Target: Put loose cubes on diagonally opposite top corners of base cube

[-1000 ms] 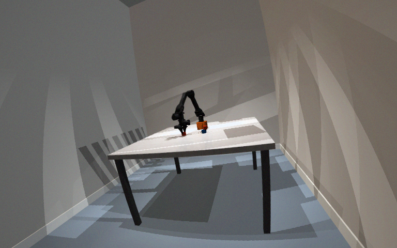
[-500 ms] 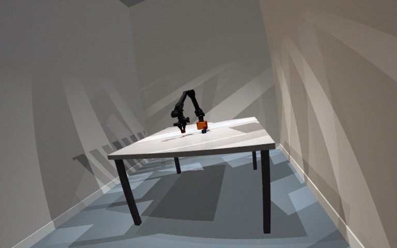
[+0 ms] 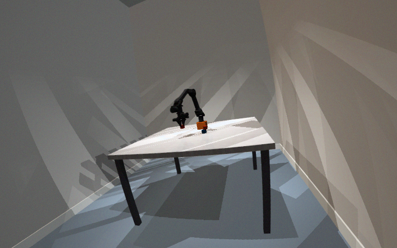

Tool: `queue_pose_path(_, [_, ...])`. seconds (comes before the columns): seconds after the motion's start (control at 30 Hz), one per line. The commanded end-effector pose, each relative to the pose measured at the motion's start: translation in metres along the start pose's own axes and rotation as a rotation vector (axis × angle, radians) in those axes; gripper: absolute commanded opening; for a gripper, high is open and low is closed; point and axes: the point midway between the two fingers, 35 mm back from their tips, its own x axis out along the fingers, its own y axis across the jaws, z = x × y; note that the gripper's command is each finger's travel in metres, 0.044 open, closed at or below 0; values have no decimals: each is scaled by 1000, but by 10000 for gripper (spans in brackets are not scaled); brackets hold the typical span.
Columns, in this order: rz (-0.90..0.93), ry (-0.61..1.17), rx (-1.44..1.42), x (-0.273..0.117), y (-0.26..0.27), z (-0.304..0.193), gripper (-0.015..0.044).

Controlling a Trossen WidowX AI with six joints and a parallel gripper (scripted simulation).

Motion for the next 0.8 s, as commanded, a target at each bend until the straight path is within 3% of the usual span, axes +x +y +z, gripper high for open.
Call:
queue_pose_path(0.0, [-4, 3, -6, -13, 0, -1, 105])
queue_pose_path(0.33, [-4, 3, 12, -34, 3, 1, 105])
queue_pose_path(0.77, [-4, 0, 363, -33, 9, 32, 105])
